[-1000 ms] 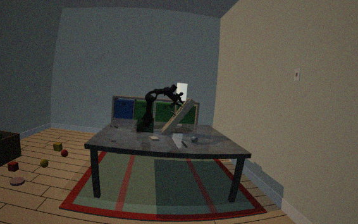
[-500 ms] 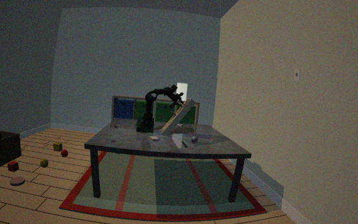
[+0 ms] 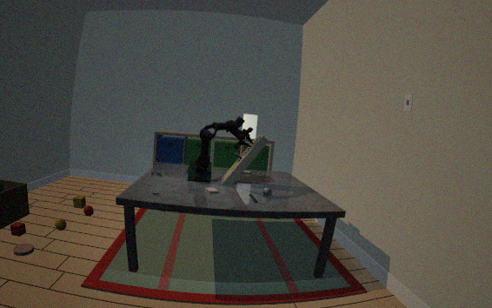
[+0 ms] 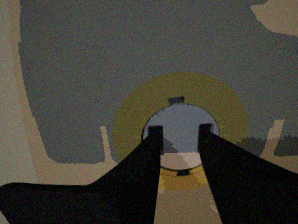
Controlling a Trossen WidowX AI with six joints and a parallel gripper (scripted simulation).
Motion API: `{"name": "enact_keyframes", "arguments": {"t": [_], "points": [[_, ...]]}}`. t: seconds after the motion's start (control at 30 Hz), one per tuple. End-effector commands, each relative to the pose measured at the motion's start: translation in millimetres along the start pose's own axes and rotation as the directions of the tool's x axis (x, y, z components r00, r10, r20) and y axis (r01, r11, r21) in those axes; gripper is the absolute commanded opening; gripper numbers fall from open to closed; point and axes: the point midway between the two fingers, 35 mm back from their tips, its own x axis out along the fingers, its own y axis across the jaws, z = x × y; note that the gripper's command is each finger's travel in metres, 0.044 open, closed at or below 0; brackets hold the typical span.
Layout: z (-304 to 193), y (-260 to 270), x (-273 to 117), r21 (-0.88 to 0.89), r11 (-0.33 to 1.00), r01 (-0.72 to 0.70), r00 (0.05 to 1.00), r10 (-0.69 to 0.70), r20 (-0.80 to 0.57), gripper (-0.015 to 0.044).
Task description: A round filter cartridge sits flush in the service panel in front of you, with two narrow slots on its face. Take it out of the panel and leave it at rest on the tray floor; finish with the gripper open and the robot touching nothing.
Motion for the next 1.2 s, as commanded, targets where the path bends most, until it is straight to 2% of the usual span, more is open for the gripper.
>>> {"name": "enact_keyframes", "arguments": {"t": [0.0, 1.17], "points": [[-0.7, -0.3, 4.0, -0.005, 1.0, 0.0, 1.0, 0.0, -0.002, 0.0114], [-0.5, -0.2, 14.9, -0.005, 1.0, 0.0, 1.0, 0.0, -0.002, 0.0114]]}}
